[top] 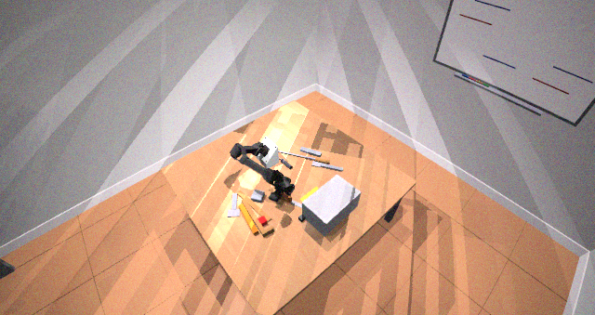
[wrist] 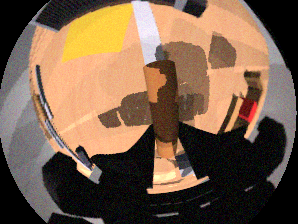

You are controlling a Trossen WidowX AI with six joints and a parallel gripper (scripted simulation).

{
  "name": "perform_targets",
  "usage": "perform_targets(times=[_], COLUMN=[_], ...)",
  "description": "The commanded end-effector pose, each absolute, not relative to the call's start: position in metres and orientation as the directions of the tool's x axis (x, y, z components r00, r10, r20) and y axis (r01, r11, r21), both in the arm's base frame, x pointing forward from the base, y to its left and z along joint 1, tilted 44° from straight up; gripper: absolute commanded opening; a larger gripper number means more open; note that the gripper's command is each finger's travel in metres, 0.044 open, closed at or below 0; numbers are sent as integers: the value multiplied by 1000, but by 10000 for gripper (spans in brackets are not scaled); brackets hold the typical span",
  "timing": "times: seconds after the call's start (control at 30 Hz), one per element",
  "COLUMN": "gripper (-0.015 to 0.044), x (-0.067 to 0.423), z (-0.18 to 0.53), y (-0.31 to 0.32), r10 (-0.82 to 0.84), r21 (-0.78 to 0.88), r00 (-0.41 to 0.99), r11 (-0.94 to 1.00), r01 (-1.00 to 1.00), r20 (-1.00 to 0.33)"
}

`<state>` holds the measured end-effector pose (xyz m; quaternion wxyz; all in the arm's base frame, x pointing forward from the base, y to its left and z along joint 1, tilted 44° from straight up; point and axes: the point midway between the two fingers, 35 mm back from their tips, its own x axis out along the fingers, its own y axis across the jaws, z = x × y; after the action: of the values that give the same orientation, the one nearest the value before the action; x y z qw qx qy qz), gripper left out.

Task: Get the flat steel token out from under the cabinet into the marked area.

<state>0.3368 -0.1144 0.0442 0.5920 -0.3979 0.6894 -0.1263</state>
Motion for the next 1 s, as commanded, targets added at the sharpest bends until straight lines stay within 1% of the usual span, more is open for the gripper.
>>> perform_targets(times=[0.0, 0.97], gripper=[0, 0], x=[343, 373], z=[43, 34], y=[-113, -102], r10=[-699, -699], r21=[-648, -648], r00=[20, 21], r11=[650, 651], r01=[-397, -396], r20=[-714, -715])
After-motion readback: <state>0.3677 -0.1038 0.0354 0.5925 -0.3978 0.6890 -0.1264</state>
